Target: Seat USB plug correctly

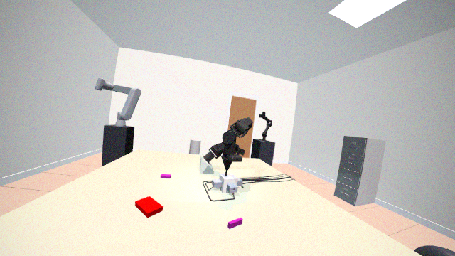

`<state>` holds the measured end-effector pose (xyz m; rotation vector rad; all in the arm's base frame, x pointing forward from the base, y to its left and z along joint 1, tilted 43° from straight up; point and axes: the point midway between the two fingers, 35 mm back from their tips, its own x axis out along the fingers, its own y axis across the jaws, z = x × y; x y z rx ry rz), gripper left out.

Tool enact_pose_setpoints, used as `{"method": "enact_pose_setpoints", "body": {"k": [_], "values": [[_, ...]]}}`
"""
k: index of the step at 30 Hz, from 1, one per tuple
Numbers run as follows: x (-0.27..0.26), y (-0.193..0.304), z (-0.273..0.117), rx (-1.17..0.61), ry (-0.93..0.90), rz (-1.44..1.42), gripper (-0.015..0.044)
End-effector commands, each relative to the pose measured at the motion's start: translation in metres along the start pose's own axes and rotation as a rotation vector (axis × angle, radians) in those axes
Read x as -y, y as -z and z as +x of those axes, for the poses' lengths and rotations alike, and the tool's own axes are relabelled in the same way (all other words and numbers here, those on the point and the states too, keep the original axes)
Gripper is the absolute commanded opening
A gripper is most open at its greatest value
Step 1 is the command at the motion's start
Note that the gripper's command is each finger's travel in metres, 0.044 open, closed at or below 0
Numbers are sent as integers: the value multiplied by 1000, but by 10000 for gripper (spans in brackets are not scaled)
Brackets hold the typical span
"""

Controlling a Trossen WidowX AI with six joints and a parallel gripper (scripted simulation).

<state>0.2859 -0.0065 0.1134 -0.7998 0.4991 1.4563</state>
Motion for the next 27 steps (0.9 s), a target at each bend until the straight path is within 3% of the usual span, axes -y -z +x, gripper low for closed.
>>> {"method": "enact_pose_setpoints", "body": {"k": [1,27], "values": [[0,0,-2,0,0,0,0],[0,0,-19,-1,-1,0,0]]}}
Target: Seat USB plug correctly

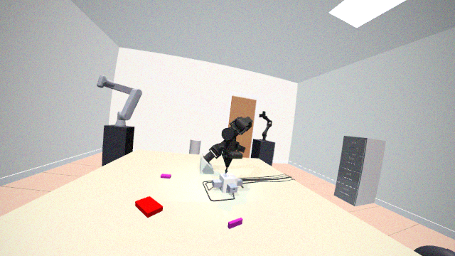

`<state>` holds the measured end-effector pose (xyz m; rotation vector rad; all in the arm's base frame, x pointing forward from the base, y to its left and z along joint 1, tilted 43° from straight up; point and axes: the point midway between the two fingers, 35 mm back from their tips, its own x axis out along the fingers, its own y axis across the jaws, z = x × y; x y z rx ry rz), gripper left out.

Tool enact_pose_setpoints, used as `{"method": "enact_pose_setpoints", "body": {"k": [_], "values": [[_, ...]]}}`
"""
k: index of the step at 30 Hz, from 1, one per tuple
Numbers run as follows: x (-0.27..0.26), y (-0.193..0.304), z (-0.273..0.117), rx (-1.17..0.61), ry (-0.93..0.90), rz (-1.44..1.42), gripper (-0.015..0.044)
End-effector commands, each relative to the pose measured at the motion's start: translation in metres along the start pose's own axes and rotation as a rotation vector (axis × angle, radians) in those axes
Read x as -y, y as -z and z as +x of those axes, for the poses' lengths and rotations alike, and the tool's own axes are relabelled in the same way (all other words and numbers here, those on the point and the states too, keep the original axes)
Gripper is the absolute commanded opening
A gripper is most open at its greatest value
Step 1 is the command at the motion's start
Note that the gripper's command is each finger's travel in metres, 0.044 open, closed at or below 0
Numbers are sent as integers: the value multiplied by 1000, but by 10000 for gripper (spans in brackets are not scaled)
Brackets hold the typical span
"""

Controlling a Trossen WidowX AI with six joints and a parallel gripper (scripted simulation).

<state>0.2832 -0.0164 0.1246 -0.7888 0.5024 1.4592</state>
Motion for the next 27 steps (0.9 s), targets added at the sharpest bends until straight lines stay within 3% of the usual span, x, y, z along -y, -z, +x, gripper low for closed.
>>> {"method": "enact_pose_setpoints", "body": {"k": [1,19,27], "values": [[1,1,-4,-6,4,-8,0],[1,1,-14,-5,3,-6,0],[0,0,-12,-1,1,136,0]]}}
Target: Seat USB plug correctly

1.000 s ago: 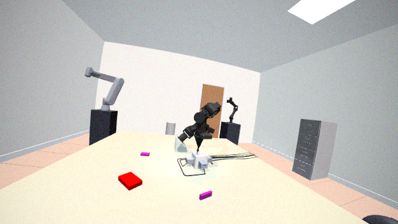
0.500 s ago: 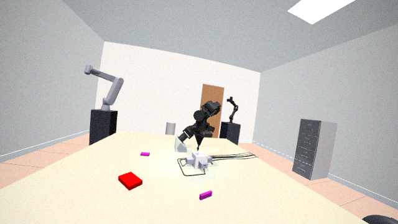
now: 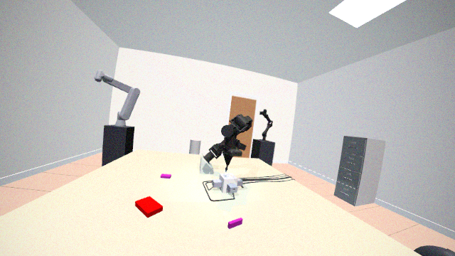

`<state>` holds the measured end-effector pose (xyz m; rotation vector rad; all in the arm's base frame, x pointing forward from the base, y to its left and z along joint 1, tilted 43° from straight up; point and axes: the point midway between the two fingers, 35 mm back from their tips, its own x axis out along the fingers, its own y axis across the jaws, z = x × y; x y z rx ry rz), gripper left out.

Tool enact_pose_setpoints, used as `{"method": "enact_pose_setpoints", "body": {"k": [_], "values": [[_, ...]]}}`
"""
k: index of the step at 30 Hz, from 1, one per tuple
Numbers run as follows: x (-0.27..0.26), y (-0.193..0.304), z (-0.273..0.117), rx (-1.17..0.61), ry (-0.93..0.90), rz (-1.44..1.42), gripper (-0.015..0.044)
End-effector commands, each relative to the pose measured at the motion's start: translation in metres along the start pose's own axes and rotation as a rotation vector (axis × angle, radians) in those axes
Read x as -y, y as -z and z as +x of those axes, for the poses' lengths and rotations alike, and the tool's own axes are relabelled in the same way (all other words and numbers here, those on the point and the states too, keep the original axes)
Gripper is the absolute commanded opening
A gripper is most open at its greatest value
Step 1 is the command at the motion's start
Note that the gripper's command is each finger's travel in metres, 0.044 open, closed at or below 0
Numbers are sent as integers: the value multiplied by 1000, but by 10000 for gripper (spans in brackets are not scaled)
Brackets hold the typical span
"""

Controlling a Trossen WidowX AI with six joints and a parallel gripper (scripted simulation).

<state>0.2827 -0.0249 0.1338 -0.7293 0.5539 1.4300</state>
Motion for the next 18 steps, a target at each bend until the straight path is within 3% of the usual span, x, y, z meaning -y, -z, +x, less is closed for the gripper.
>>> {"method": "enact_pose_setpoints", "body": {"k": [1,18], "values": [[0,0,1,-1,-1,89,0],[0,0,1,-1,-1,540,0]]}}
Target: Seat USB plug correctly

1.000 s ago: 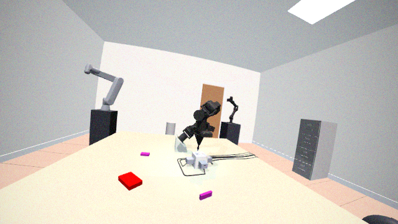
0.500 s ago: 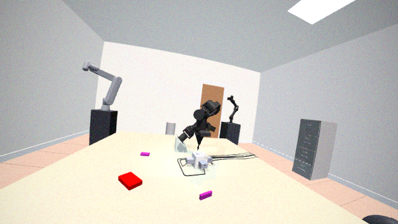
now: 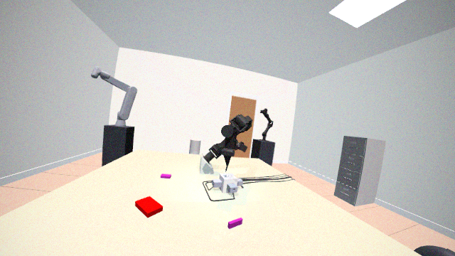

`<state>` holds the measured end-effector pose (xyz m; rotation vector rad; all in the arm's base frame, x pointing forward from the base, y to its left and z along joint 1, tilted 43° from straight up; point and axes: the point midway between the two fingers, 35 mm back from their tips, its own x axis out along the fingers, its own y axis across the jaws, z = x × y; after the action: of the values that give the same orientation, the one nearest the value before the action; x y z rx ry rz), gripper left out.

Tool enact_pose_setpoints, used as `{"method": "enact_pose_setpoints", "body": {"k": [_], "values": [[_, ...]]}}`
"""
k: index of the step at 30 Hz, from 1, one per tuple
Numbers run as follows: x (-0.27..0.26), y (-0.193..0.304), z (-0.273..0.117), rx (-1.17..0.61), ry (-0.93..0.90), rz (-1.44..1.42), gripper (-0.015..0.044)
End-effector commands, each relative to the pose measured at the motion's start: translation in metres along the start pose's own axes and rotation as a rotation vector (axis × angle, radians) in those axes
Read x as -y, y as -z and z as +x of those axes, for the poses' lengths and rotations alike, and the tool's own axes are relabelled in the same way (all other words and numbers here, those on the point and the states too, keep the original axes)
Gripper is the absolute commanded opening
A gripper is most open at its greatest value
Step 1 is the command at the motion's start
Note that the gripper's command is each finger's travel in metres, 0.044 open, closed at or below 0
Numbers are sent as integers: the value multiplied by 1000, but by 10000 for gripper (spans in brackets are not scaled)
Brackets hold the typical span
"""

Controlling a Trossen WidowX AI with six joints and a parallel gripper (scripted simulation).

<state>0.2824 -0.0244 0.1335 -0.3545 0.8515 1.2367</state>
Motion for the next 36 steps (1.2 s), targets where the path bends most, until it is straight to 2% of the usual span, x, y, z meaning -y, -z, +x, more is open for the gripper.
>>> {"method": "enact_pose_setpoints", "body": {"k": [1,36], "values": [[0,0,0,-1,1,98,0],[0,0,0,0,1,1014,0]]}}
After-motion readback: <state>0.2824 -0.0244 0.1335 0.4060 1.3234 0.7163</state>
